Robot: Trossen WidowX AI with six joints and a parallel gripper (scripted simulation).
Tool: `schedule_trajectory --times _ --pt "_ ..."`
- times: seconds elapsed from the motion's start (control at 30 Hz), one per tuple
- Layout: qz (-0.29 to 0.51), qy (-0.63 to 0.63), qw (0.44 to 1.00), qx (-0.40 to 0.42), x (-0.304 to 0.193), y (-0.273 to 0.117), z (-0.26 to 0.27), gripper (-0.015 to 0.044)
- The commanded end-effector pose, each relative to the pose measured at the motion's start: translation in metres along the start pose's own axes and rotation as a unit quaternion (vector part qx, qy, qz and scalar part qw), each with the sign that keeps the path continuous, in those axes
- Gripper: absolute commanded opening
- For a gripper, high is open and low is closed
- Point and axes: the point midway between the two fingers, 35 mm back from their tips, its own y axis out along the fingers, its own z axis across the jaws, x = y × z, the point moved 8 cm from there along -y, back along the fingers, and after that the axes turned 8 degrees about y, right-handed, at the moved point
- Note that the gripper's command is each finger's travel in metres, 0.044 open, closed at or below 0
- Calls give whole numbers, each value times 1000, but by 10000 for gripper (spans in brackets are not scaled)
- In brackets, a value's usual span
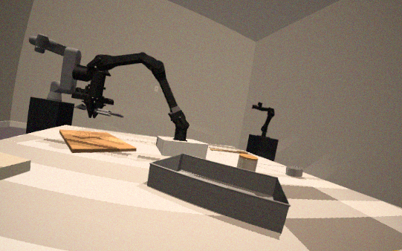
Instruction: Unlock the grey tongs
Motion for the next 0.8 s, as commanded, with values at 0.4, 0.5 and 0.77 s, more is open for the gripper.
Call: schedule_trajectory --times 0.4,0.5,0.77 --pt "-18 -34 999 5 12 -2 -14 -150" --pt "-45 -41 998 8 10 -3 -12 -150" --pt "-123 -60 990 19 2 -7 -8 -150"
